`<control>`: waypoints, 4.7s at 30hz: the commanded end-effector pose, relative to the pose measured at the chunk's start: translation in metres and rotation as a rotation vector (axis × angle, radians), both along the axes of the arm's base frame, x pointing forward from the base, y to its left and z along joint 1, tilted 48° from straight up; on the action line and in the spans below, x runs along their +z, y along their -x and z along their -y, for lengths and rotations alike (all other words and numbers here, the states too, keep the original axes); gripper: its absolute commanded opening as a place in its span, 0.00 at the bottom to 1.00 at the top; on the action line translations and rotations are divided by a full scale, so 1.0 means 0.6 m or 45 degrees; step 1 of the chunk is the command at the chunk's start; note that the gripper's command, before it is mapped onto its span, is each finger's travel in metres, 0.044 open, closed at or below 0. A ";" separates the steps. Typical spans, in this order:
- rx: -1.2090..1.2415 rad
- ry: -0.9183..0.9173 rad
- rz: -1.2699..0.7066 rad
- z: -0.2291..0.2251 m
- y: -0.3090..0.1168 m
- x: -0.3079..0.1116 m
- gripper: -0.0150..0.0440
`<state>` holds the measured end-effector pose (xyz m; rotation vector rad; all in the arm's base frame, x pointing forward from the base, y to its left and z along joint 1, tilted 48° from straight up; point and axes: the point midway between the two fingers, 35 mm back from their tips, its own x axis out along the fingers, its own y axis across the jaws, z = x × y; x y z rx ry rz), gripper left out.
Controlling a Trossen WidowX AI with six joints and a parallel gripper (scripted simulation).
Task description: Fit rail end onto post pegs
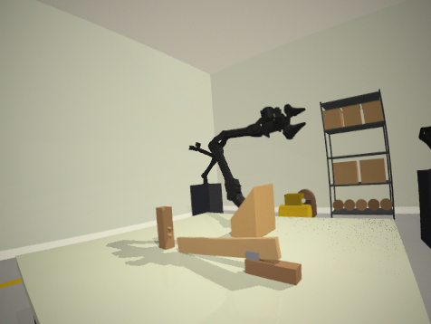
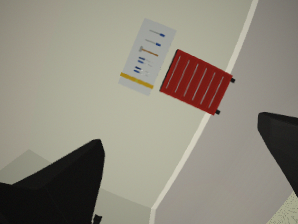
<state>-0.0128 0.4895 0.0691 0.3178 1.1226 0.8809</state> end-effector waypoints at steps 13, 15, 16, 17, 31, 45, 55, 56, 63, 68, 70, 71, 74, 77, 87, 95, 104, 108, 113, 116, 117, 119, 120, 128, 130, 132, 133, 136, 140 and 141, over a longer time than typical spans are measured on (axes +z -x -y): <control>-0.131 0.761 0.571 0.189 -0.405 -0.076 1.00; -0.141 0.842 0.582 0.220 -0.434 -0.082 1.00; -0.141 0.869 0.587 0.229 -0.442 -0.084 1.00; -0.132 0.900 0.595 0.239 -0.451 -0.085 1.00; 0.366 1.778 0.477 0.581 -0.611 -0.103 1.00; 1.344 1.993 -0.283 0.952 -0.573 -0.079 1.00; 1.356 1.988 -0.293 0.955 -0.568 -0.085 1.00; 1.355 1.987 -0.293 0.957 -0.568 -0.087 1.00; 1.354 1.986 -0.292 0.970 -0.568 -0.100 1.00; 1.355 1.986 -0.291 0.980 -0.568 -0.110 1.00; 1.355 1.986 -0.291 0.984 -0.567 -0.114 1.00; 1.355 1.986 -0.291 0.986 -0.567 -0.115 1.00; 1.355 1.986 -0.291 0.992 -0.566 -0.121 1.00; 1.355 1.986 -0.291 0.998 -0.566 -0.126 1.00; 1.356 1.988 -0.292 1.018 -0.562 -0.144 1.00; 1.356 1.990 -0.295 1.033 -0.558 -0.157 1.00; 1.357 1.991 -0.295 1.038 -0.557 -0.161 0.78; 1.357 1.991 -0.295 1.038 -0.557 -0.161 0.60; 1.357 1.991 -0.295 1.038 -0.557 -0.161 0.38; 1.357 1.991 -0.295 1.038 -0.557 -0.161 0.34; 1.357 1.991 -0.295 1.038 -0.557 -0.161 0.33; 1.357 1.991 -0.295 1.038 -0.557 -0.161 0.31; 1.357 1.991 -0.295 1.038 -0.557 -0.161 0.30; 1.357 1.991 -0.295 1.038 -0.557 -0.161 0.25; 1.357 1.991 -0.295 1.038 -0.557 -0.161 0.25; 1.357 1.991 -0.295 1.038 -0.557 -0.161 0.25; 1.357 1.991 -0.295 1.037 -0.557 -0.161 0.25; 1.357 1.991 -0.295 1.035 -0.558 -0.160 0.25; 1.357 1.991 -0.295 1.032 -0.558 -0.158 0.25; 1.357 1.991 -0.295 1.032 -0.558 -0.157 0.25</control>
